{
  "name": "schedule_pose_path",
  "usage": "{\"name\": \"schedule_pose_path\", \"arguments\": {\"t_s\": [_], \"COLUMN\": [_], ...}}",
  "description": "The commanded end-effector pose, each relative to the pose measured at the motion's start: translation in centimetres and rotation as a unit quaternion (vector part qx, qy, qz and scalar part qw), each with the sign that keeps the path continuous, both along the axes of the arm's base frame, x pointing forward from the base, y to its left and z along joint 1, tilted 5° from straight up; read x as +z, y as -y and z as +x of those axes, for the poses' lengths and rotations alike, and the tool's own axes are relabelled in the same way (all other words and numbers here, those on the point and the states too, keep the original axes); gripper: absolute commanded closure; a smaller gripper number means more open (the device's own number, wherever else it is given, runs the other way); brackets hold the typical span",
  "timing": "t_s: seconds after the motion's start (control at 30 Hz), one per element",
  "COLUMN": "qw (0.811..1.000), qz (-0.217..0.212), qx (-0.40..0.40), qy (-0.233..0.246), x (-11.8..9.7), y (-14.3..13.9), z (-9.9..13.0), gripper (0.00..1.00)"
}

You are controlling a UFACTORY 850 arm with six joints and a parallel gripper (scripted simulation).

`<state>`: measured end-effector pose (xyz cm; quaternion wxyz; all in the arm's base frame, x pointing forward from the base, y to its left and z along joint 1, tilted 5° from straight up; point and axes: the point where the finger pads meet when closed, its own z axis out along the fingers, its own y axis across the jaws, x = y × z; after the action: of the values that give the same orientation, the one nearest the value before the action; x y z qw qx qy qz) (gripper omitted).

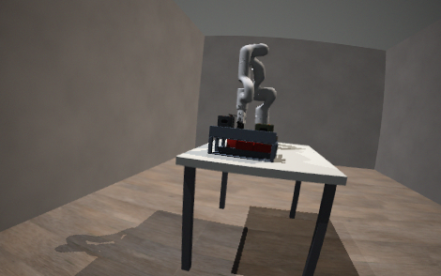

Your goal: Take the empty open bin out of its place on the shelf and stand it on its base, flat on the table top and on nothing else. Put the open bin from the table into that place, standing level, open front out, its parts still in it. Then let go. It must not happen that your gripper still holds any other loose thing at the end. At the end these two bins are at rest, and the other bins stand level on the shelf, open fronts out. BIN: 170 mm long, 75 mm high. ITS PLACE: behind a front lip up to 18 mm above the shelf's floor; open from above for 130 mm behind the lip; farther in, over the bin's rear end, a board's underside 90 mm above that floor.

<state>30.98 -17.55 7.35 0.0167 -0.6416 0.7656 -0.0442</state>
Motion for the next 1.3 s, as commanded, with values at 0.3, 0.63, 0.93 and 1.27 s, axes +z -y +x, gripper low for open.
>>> {"name": "schedule_pose_path", "arguments": {"t_s": [0.3, 0.63, 0.93, 1.27], "qw": [1.000, 1.000, 1.000, 1.000], "qz": [-0.007, -0.007, -0.007, -0.007], "qx": [-0.001, -0.001, -0.001, -0.001], "qy": [-0.014, -0.014, -0.014, -0.014], "x": [0.28, 0.29, 0.29, 0.29], "y": [0.01, 0.00, 0.00, 0.00], "z": [0.06, 0.06, 0.06, 0.06], "gripper": [0.05, 1.00, 1.00, 1.00]}}
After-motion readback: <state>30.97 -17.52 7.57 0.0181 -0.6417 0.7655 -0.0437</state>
